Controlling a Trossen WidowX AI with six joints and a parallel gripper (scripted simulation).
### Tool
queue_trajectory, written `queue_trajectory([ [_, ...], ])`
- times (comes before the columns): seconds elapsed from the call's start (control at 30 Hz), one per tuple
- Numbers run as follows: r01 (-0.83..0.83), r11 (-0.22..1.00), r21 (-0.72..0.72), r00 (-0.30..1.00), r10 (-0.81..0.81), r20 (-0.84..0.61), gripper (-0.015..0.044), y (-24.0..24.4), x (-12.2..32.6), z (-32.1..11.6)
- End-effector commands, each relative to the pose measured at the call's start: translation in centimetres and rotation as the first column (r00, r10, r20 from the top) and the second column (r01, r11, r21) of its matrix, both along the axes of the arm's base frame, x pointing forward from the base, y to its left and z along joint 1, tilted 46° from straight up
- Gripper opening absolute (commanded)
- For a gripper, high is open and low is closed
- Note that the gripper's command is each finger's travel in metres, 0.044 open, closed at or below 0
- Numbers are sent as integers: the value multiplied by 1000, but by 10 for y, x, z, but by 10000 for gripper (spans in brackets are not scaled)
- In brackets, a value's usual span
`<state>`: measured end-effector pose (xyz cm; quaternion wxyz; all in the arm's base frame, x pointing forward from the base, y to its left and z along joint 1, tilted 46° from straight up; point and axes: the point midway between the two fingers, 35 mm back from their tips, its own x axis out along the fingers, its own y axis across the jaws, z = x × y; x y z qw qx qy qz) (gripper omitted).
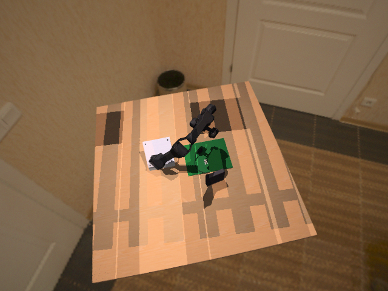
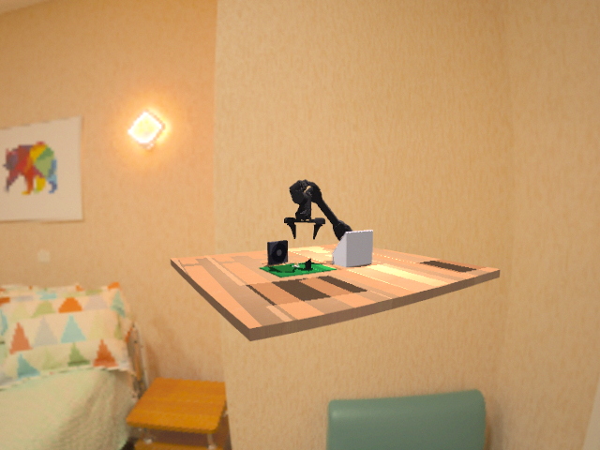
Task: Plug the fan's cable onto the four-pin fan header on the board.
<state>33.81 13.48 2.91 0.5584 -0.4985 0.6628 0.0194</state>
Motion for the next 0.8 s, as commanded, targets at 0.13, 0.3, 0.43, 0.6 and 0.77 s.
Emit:
queue_trajectory([
  [0.13,207,977,-59,977,-203,67,440,-17,-34,26],
  [0.3,207,977,-58,977,-203,67,440,-19,-34,25],
  [0.43,206,977,-57,977,-202,68,440,-39,-30,2],
  [0.6,207,977,-61,977,-202,70,440,-82,-30,-39],
  [0.77,207,976,-62,977,-203,70,440,-88,-31,-44],
])
